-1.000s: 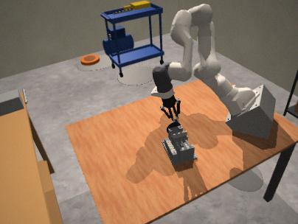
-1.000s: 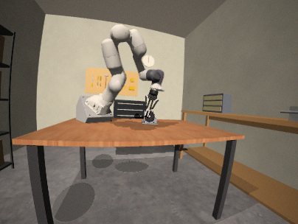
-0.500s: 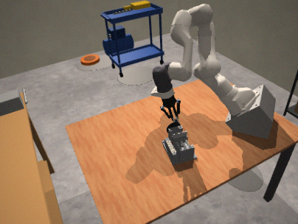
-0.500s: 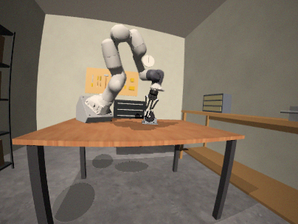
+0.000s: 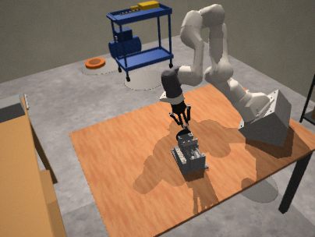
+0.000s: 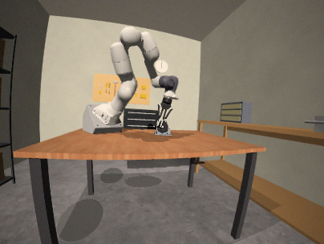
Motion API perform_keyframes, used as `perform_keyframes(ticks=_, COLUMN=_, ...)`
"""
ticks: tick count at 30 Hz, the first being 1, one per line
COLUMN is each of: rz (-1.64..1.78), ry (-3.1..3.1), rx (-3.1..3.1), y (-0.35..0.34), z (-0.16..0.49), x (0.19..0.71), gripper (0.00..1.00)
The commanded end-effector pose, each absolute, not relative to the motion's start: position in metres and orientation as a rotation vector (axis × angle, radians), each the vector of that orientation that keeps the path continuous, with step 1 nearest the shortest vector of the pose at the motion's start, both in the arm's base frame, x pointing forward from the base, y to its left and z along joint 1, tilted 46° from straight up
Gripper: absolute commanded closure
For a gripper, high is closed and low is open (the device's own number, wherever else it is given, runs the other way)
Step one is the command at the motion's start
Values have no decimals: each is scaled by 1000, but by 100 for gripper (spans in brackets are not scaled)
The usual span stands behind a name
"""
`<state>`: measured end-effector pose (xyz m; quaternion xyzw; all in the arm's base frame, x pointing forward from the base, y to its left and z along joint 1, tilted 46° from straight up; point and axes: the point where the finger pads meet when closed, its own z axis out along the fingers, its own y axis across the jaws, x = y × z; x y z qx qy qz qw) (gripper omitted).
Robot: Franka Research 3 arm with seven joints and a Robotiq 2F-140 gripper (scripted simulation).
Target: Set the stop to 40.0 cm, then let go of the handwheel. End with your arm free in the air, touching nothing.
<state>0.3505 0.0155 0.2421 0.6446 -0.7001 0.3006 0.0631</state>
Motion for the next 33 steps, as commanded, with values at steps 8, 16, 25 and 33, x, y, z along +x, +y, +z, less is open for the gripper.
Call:
perform_keyframes(ticks=8, rz=897, ry=-2113, rx=1947, y=16, z=242, x=348, gripper=96)
perform_keyframes(ticks=16, rz=897, ry=-2113, rx=1947, y=16, z=243, x=348, gripper=96)
perform_keyframes(ticks=25, rz=897, ry=-2113, rx=1947, y=17, z=245, x=349, gripper=96)
perform_keyframes(ticks=33, rz=897, ry=-2113, rx=1947, y=18, z=246, x=350, gripper=96)
